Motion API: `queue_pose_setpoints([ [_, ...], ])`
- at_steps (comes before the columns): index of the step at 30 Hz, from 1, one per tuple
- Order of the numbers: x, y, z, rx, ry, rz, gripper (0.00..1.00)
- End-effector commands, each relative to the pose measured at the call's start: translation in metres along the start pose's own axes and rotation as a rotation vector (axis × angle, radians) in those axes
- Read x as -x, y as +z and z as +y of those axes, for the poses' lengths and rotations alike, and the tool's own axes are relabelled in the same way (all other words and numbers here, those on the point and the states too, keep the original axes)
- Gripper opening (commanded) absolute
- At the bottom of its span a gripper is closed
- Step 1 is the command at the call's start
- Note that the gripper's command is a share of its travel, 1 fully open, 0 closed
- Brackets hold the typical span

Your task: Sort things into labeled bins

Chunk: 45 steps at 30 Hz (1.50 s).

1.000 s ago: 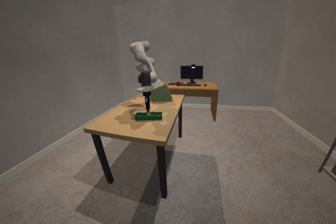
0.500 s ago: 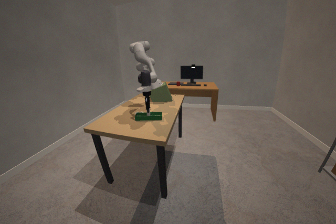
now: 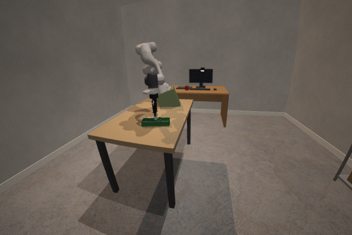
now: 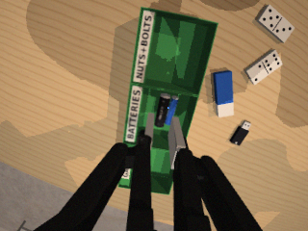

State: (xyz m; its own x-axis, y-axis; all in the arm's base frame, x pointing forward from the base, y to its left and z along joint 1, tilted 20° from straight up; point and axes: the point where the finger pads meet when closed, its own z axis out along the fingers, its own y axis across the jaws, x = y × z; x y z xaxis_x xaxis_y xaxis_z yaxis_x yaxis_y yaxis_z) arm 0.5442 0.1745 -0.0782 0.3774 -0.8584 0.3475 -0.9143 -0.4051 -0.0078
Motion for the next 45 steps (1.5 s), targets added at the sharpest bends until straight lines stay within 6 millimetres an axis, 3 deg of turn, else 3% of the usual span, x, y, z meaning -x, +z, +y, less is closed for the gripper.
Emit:
queue_pose_setpoints([
  [1,-0.001,-0.005,0.002,0.006,0.005,0.002,0.15],
  [9,0.0,-0.018,0.002,0.006,0.005,0.002,0.15],
  [45,0.0,-0.018,0.002,0.006,0.005,0.002,0.15],
])
